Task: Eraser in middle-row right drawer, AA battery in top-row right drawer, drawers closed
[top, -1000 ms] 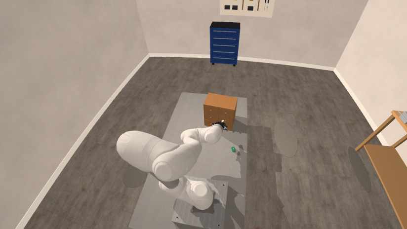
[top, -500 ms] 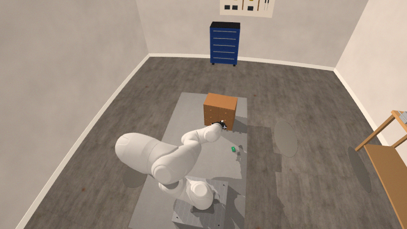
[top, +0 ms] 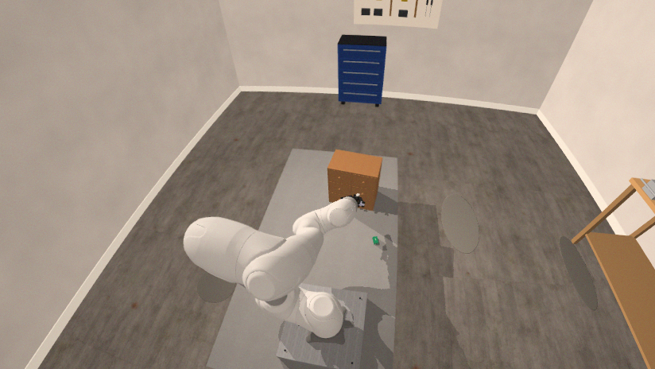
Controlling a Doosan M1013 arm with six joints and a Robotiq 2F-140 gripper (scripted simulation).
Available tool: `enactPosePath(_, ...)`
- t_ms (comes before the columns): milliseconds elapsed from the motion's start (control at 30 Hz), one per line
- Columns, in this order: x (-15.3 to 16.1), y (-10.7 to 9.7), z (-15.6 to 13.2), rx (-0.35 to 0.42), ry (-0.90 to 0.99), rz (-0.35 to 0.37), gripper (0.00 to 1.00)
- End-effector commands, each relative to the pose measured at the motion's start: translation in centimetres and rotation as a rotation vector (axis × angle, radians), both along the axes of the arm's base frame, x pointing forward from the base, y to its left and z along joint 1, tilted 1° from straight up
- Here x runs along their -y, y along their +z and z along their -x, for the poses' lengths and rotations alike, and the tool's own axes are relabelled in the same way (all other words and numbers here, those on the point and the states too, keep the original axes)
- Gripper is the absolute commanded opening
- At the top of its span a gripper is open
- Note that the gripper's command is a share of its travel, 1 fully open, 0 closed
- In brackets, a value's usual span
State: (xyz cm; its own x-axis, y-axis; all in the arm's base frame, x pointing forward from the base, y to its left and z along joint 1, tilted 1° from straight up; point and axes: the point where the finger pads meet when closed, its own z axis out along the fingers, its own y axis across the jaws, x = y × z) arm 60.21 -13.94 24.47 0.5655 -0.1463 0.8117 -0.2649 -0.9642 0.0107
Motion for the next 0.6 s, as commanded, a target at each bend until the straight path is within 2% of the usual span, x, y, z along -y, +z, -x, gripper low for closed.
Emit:
enactPosePath(0,-0.02,0.11,0.06,-0.026,0.035,-0.034,0.00)
enactPosePath(567,0.08,0.74,0.93,-0.117,0.027,-0.052,0.00)
